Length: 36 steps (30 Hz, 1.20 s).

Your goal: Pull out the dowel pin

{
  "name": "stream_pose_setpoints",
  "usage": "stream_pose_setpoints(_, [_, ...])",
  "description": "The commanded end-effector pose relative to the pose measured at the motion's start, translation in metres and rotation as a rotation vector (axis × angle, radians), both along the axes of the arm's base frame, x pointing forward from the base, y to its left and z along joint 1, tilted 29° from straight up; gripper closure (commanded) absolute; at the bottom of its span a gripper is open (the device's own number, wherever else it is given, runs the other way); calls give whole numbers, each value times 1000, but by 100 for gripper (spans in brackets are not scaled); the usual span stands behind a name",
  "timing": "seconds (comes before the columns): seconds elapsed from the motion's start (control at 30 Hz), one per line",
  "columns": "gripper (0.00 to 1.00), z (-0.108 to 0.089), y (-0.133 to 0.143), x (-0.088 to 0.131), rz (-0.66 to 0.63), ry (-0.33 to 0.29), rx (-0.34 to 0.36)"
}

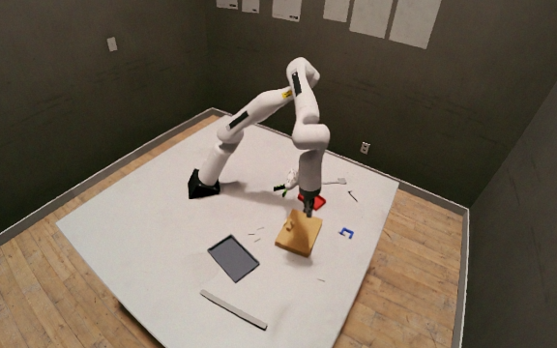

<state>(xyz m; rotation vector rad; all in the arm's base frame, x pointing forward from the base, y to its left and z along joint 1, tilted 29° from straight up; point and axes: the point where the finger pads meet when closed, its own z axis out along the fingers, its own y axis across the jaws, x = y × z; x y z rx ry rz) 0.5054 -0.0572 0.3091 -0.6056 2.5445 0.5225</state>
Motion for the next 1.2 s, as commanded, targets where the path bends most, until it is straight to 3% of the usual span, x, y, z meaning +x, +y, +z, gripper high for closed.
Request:
stream_pose_setpoints(0.0, [90, 2, 1, -5, -5, 9, 3])
stream_pose_setpoints(1.17, [90, 5, 6, -25, -29, 47, 1])
